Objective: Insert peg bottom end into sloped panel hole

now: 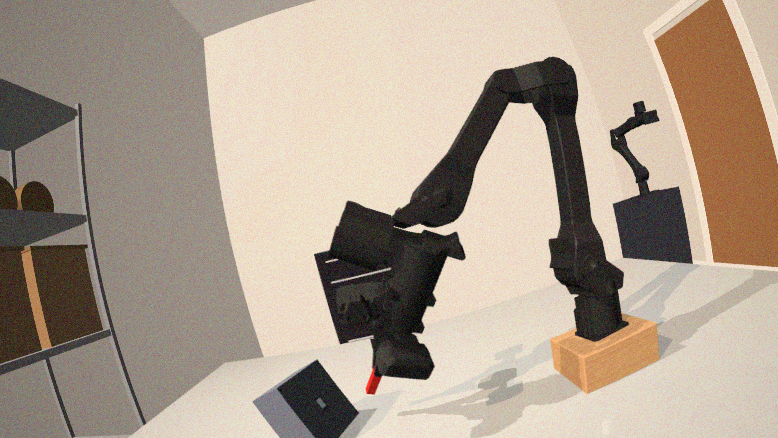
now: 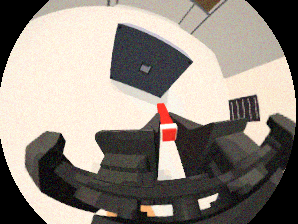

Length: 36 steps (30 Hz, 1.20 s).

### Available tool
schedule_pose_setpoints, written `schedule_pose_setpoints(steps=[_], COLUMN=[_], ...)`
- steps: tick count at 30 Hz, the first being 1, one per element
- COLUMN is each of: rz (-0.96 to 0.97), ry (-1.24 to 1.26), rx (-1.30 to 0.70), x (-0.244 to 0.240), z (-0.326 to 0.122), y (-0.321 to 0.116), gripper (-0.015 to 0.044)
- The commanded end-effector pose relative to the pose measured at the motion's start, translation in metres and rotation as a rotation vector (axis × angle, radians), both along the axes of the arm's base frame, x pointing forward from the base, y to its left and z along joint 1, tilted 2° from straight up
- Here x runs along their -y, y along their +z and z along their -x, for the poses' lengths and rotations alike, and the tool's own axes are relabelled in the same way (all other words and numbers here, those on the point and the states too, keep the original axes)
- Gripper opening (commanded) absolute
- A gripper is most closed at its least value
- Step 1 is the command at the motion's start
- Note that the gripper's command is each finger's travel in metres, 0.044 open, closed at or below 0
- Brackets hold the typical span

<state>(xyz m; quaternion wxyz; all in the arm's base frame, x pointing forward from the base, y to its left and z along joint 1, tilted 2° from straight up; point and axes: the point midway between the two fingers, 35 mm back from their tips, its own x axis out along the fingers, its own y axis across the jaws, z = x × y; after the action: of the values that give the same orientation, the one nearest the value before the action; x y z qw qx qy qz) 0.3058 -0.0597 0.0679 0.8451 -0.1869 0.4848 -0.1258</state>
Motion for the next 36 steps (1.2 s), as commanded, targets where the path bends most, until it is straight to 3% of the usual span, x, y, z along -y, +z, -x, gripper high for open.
schedule_pose_setpoints(steps=[1,36], rz=[-0.001,-0.058], ry=[-0.018,-0.109], rx=[0.042,0.277], x=[-0.003,-0.025], z=[0.001,0.009], y=[0.003,0.001], gripper=[0.0000,0.0000])
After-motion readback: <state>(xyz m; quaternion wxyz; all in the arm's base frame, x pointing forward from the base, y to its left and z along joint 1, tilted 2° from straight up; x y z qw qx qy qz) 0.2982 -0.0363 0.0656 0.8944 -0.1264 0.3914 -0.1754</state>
